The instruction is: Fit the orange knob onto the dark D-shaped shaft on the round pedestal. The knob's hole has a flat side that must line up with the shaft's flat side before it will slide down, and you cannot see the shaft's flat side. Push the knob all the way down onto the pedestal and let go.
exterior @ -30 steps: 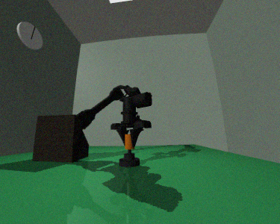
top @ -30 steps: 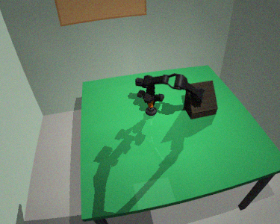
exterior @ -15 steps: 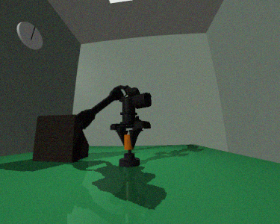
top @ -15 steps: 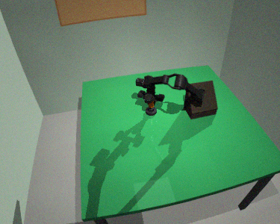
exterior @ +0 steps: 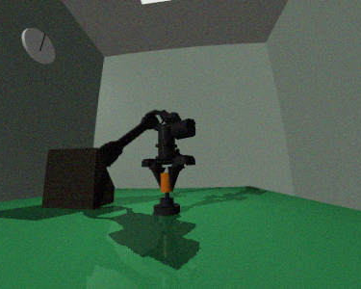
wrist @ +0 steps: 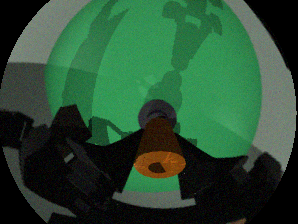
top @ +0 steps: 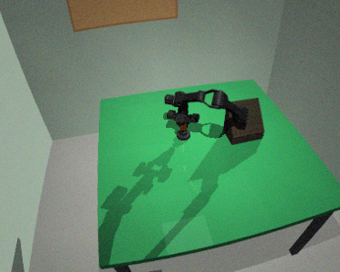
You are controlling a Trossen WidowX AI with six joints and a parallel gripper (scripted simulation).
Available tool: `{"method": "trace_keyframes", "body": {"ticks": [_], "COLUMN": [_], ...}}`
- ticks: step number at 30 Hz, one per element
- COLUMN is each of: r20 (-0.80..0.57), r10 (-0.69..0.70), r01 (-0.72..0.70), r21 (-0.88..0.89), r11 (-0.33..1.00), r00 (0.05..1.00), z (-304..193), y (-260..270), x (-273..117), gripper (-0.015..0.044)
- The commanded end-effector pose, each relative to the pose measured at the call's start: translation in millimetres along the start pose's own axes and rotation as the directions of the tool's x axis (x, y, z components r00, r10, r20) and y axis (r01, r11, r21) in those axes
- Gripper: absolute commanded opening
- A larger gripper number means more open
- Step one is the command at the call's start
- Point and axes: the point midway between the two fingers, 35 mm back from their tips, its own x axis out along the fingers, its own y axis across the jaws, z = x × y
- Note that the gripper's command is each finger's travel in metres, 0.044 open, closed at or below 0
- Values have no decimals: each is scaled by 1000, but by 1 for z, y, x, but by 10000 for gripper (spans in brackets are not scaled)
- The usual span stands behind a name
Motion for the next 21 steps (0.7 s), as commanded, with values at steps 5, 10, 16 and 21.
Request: {"method": "trace_keyframes", "body": {"ticks": [5, 10, 16, 21], "r20": [-1, -1, -1, -1], "r10": [1, 1, 1, 1], "r01": [-1, -1, -1, -1], "r21": [-151, -151, -151, -151], "r11": [988, 988, 988, 988], "r00": [1000, 1000, 1000, 1000], "z": [-1, -1, -1, 0], "y": [1, 0, 0, 0], "x": [2, 3, 3, 4], "gripper": [0, 0, 0, 0]}}
